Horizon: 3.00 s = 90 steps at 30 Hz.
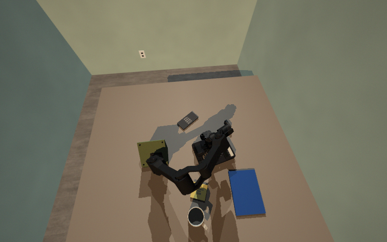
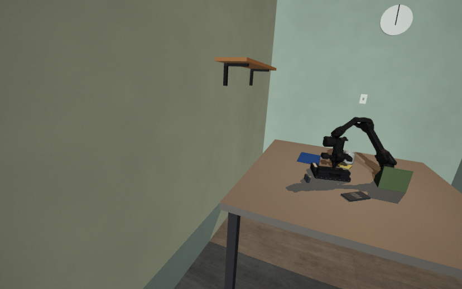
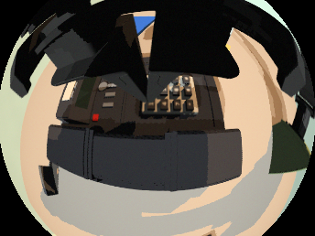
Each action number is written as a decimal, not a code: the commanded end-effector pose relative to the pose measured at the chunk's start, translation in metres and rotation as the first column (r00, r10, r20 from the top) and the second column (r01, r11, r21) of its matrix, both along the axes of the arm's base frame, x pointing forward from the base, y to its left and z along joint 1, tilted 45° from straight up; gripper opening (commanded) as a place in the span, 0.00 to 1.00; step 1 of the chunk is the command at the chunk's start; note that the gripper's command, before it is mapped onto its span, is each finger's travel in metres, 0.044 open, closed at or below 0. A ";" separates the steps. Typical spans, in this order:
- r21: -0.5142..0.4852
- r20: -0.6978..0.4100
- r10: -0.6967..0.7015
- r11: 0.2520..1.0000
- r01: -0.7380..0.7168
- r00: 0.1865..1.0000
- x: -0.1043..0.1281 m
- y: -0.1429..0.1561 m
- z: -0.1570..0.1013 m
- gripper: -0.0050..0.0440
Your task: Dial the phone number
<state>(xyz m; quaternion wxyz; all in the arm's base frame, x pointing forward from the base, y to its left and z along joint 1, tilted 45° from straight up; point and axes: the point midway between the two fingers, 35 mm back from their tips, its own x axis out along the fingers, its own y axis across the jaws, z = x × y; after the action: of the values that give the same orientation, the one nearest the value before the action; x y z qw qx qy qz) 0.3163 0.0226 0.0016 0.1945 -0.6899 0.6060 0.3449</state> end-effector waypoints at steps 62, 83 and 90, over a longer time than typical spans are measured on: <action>-0.006 -0.006 0.002 1.000 -0.002 1.000 -0.002 0.009 0.009 0.00; -0.006 -0.006 0.002 1.000 -0.002 1.000 -0.006 -0.028 0.024 0.00; -0.006 -0.006 0.002 1.000 -0.002 1.000 -0.006 -0.034 0.018 0.00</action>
<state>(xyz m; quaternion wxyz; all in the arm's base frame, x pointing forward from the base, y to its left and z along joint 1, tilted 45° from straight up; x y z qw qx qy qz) 0.3118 -0.0085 0.0222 0.1944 -0.6898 0.6063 0.3448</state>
